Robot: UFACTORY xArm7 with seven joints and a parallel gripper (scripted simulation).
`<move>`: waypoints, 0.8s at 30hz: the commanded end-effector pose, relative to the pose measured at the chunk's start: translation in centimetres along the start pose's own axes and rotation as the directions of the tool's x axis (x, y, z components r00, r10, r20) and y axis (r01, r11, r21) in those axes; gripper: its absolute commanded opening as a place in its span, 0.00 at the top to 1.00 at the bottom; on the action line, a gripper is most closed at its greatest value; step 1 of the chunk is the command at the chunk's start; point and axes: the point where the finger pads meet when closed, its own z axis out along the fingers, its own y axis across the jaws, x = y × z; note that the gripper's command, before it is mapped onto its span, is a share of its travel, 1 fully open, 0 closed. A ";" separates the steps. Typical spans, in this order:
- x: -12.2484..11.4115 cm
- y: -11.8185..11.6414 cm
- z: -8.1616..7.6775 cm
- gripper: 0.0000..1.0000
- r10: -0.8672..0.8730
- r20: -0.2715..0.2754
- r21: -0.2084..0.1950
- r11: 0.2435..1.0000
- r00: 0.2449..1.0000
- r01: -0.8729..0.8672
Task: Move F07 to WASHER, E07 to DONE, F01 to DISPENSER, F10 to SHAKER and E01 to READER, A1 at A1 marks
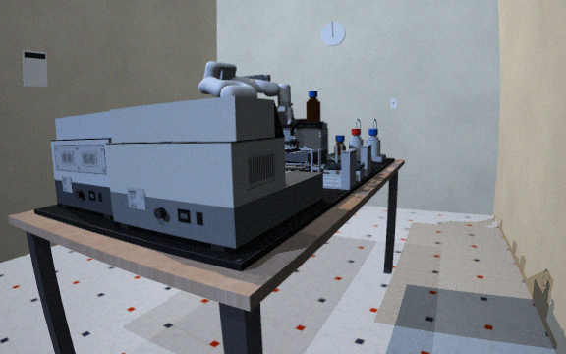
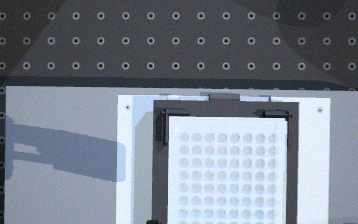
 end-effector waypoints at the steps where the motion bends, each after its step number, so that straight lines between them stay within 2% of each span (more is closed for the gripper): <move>1: -0.1 0.0 0.1 0.00 0.000 0.005 0.000 1.000 1.000 0.000; 24: -0.2 0.0 2.9 0.00 0.000 0.005 0.000 1.000 1.000 0.000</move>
